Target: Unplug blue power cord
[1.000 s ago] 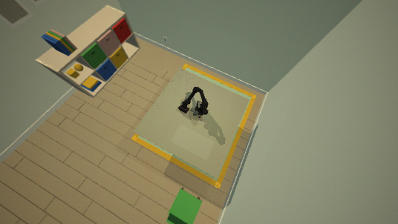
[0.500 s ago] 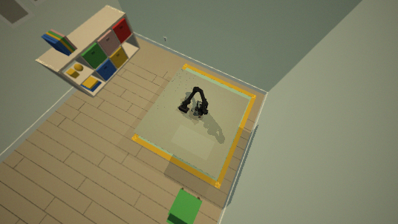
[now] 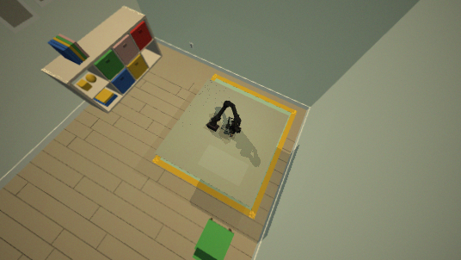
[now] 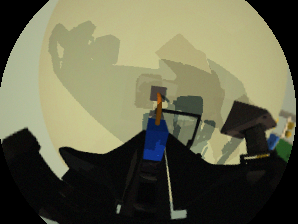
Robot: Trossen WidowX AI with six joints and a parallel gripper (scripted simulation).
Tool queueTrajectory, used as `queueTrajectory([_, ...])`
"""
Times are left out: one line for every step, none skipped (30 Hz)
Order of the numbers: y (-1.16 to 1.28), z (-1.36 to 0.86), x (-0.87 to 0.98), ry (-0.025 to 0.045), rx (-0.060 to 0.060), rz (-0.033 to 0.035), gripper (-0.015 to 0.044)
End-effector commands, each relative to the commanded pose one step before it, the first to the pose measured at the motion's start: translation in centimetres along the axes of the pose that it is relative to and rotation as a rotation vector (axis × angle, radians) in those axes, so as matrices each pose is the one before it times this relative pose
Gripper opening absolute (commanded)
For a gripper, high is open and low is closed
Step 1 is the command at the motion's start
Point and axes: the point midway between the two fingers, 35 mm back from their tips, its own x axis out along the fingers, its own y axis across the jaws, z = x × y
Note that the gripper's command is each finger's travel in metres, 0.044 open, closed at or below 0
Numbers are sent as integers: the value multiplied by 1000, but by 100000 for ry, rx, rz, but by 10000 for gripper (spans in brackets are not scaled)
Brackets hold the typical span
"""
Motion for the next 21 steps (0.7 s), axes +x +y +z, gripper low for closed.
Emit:
queueTrajectory([37,522,-25,-177,52,-48,0])
queueTrajectory([18,160,-6,-18,4,9,0])
queueTrajectory([17,161,-6,-18,4,9,0])
queueTrajectory([17,161,-5,-17,4,9,0])
queueTrajectory([15,162,-5,-16,4,9,0])
queueTrajectory([14,162,-5,-15,4,9,0])
queueTrajectory([13,162,-5,-15,4,9,0])
queueTrajectory([12,162,-5,-14,4,9,0])
queueTrajectory([10,163,-5,-14,3,9,0])
queueTrajectory([9,163,-5,-13,3,9,0])
queueTrajectory([8,163,-5,-12,3,9,0])
queueTrajectory([6,164,-5,-12,3,9,0])
queueTrajectory([4,164,-6,-11,3,8,0])
queueTrajectory([3,164,-6,-11,3,8,0])
queueTrajectory([1,164,-7,-10,3,8,0])
queueTrajectory([-1,165,-8,-10,3,8,0])
queueTrajectory([-3,160,-9,-9,3,8,0])
queueTrajectory([-5,160,-11,-9,3,8,0])
queueTrajectory([-8,160,-12,-9,3,8,0])
queueTrajectory([-10,160,-14,-8,3,8,0])
queueTrajectory([-12,161,-16,-8,3,7,0])
